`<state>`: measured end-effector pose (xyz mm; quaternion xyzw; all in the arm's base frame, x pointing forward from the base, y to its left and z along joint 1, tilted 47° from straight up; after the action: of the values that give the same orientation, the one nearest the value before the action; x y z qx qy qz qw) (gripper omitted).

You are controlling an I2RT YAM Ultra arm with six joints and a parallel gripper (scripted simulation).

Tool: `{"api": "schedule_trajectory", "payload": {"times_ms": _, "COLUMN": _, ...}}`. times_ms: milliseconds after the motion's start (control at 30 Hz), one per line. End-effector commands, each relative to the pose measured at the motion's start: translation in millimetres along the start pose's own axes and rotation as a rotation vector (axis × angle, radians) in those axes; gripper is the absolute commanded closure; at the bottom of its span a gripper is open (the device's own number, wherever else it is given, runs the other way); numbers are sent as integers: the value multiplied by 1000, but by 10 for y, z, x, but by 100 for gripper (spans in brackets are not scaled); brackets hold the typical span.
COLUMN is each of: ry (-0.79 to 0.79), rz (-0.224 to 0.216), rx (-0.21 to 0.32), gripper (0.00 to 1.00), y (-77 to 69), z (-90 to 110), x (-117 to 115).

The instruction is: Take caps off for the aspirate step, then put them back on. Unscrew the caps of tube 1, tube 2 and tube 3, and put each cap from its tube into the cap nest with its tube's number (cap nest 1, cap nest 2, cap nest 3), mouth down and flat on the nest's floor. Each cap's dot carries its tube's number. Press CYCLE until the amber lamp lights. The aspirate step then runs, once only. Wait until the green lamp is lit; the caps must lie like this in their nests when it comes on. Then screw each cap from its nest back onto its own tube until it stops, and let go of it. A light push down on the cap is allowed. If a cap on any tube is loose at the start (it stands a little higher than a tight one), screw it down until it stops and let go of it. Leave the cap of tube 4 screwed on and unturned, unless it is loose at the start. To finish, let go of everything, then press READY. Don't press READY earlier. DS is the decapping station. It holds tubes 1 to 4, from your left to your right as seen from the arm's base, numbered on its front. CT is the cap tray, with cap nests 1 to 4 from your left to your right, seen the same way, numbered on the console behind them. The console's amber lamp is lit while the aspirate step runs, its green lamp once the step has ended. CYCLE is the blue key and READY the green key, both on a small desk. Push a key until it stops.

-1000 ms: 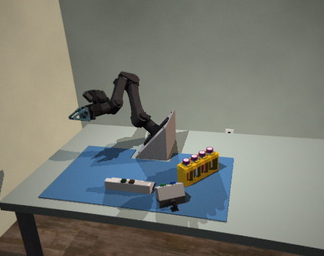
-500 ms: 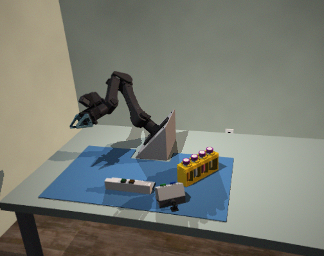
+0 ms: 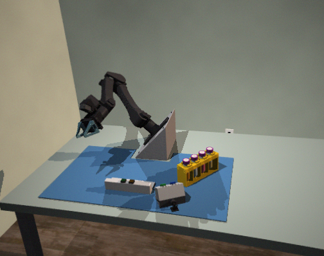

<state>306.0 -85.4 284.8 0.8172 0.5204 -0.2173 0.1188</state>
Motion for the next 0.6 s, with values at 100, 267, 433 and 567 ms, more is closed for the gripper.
{"api": "schedule_trajectory", "payload": {"times_ms": 100, "ry": -13, "rz": -55, "rx": 37, "gripper": 51, "y": 91, "z": -21, "x": 180}}
{"api": "schedule_trajectory", "payload": {"times_ms": 267, "ry": -42, "rz": -120, "rx": 118, "gripper": 51, "y": 175, "z": 43, "x": 353}}
{"api": "schedule_trajectory", "payload": {"times_ms": 433, "ry": -74, "rz": -178, "rx": 193, "gripper": 51, "y": 231, "z": 86, "x": 482}}
{"api": "schedule_trajectory", "payload": {"times_ms": 567, "ry": -101, "rz": -220, "rx": 248, "gripper": 51, "y": 267, "z": 126, "x": 591}}
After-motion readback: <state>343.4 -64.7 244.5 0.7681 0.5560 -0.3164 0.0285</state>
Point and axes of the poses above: the point where the finger pads meet when closed, its own y axis out along the fingers, its own x axis across the jaws, z = x × y, the point moved 6 cm from there along -y, back along the fingers, and after that the axes turned 3 degrees about y, right-handed, at the moved point
